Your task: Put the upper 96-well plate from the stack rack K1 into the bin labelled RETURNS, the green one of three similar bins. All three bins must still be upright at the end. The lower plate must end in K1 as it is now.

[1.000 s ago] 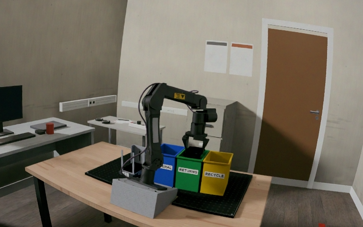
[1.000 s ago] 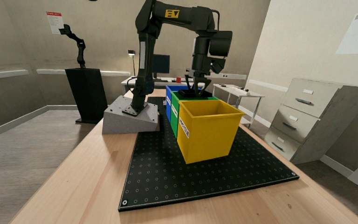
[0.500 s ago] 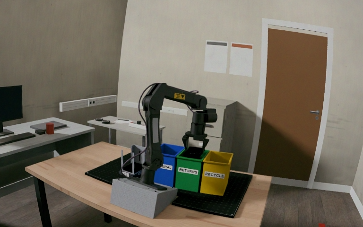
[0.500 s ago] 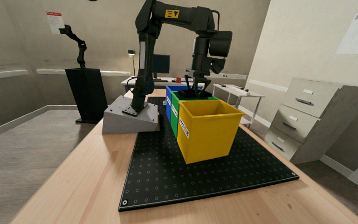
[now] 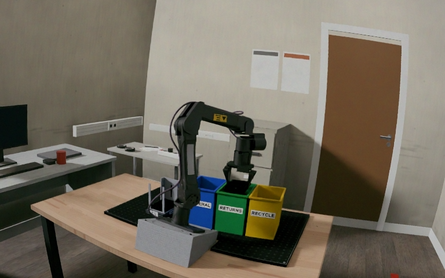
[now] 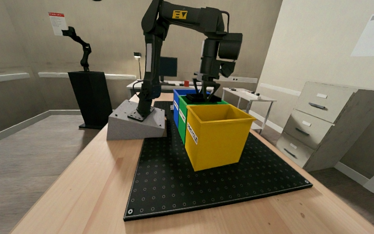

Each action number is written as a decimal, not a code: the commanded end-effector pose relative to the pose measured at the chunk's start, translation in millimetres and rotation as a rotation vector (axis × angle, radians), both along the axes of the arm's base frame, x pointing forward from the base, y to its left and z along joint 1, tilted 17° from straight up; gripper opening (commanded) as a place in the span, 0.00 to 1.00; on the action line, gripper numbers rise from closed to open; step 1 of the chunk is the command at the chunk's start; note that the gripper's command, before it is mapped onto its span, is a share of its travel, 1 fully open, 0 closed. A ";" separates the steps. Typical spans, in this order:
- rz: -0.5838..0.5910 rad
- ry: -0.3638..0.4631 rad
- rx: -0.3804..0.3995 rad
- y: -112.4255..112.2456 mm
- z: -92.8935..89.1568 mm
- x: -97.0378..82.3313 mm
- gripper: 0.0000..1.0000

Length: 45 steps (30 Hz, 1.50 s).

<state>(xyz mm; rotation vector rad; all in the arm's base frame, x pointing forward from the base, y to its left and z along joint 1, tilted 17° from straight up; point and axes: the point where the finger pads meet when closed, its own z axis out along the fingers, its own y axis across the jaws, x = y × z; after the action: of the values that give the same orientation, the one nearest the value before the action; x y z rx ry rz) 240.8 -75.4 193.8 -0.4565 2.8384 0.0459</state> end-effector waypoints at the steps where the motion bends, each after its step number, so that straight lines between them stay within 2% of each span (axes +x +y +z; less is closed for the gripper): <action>1: -0.013 -0.051 -0.018 -0.9 11.7 -4.8 0.00; 4: -0.011 -0.055 -0.019 -0.2 8.2 -2.5 0.00; 5: -0.011 -0.071 -0.027 -1.0 13.3 0.7 0.00; 7: -0.009 -0.051 -0.018 1.5 5.3 -1.9 0.00; 11: -0.005 -0.054 -0.020 2.3 5.1 -0.7 0.00; 12: -0.001 -0.090 -0.037 0.0 16.6 5.8 0.00; 17: -0.008 -0.050 -0.019 1.8 0.3 0.3 0.00; 20: -0.004 -0.066 -0.025 1.8 3.8 4.2 0.00; 23: -0.008 -0.051 -0.018 1.9 -3.3 1.8 0.00; 25: -0.004 -0.069 -0.026 1.4 1.4 5.7 0.00; 30: -0.012 -0.051 -0.018 0.7 -6.4 2.6 0.00; 33: -0.009 -0.068 -0.025 0.4 -2.5 6.7 0.00; 35: -0.005 -0.051 -0.018 2.7 -9.6 4.3 0.00; 38: -0.005 -0.069 -0.026 1.5 -5.3 8.4 0.00; 41: -0.007 -0.051 -0.019 2.3 -13.3 5.6 0.00; 45: -0.004 -0.058 -0.022 2.5 -11.9 7.7 0.00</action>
<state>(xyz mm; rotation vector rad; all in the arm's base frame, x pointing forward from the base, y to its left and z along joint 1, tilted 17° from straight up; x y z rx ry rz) 244.8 -72.8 170.7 -0.4564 2.8393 0.0453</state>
